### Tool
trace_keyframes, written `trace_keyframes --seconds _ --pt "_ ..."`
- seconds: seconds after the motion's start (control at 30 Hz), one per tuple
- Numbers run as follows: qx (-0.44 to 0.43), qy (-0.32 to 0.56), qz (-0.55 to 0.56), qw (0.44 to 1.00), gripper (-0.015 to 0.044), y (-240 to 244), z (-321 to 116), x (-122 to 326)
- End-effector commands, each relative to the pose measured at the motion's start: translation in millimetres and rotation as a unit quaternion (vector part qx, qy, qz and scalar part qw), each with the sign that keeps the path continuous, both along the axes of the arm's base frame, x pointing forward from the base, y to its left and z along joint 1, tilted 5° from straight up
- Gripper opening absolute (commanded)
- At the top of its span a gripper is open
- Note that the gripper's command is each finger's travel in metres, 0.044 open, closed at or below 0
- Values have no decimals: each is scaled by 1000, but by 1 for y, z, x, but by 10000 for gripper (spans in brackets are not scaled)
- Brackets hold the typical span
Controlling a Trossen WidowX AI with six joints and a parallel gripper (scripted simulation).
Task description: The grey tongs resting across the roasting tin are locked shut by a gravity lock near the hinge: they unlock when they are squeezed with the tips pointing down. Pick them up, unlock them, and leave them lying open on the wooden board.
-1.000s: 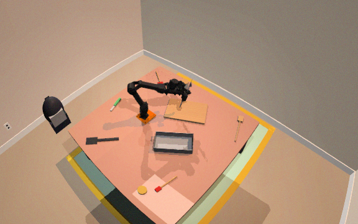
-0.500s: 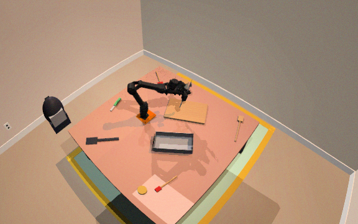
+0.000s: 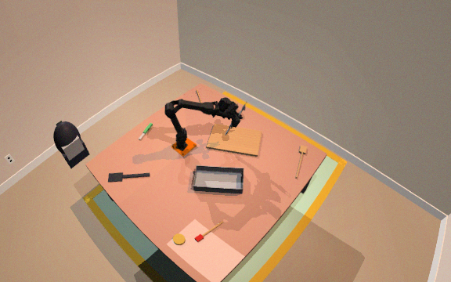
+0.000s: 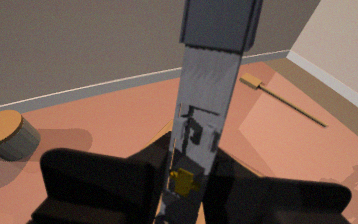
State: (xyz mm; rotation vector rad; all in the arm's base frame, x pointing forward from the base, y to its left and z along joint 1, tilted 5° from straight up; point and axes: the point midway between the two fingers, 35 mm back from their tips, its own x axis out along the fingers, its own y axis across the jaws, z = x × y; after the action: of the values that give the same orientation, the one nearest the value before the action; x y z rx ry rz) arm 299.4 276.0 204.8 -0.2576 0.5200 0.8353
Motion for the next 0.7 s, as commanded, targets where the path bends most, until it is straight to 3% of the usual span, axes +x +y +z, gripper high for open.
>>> trace_keyframes --seconds 0.0,0.67 --pt "-13 11 -3 1000 -150 4 2 5" --pt "-104 96 -10 990 -150 16 -11 18"
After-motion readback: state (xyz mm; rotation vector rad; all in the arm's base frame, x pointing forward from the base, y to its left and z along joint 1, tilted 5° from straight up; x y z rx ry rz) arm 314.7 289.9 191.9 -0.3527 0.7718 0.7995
